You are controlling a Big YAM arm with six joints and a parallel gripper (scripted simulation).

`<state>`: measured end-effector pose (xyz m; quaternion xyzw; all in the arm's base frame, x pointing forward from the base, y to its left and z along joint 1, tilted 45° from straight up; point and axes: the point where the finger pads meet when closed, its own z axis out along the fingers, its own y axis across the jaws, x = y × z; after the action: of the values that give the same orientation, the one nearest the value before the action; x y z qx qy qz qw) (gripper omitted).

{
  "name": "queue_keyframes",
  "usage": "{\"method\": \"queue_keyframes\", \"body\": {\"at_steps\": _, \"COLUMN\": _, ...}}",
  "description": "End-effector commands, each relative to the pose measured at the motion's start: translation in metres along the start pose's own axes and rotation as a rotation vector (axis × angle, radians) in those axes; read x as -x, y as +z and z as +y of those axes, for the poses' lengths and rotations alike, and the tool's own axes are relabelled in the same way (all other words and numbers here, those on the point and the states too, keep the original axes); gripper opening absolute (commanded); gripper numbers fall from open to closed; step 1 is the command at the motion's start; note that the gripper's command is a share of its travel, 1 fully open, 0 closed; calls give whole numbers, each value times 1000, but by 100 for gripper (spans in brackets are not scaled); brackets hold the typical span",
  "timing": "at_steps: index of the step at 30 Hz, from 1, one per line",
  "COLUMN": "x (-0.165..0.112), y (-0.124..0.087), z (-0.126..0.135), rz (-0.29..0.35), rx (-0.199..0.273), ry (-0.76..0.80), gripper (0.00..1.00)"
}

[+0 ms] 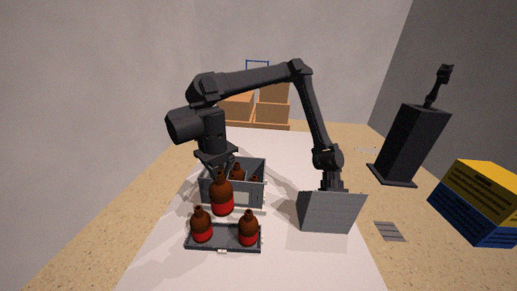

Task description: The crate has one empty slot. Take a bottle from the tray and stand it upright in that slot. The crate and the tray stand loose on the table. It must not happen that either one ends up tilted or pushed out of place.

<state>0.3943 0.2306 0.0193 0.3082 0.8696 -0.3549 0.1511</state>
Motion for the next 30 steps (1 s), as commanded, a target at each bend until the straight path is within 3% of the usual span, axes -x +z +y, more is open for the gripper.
{"method": "queue_keyframes", "body": {"at_steps": 1, "x": 4, "y": -40, "z": 12, "rz": -15, "rx": 78, "ry": 27, "gripper": 0}}
{"method": "queue_keyframes", "body": {"at_steps": 30, "x": 4, "y": -44, "z": 11, "rz": -14, "rx": 80, "ry": 28, "gripper": 0}}
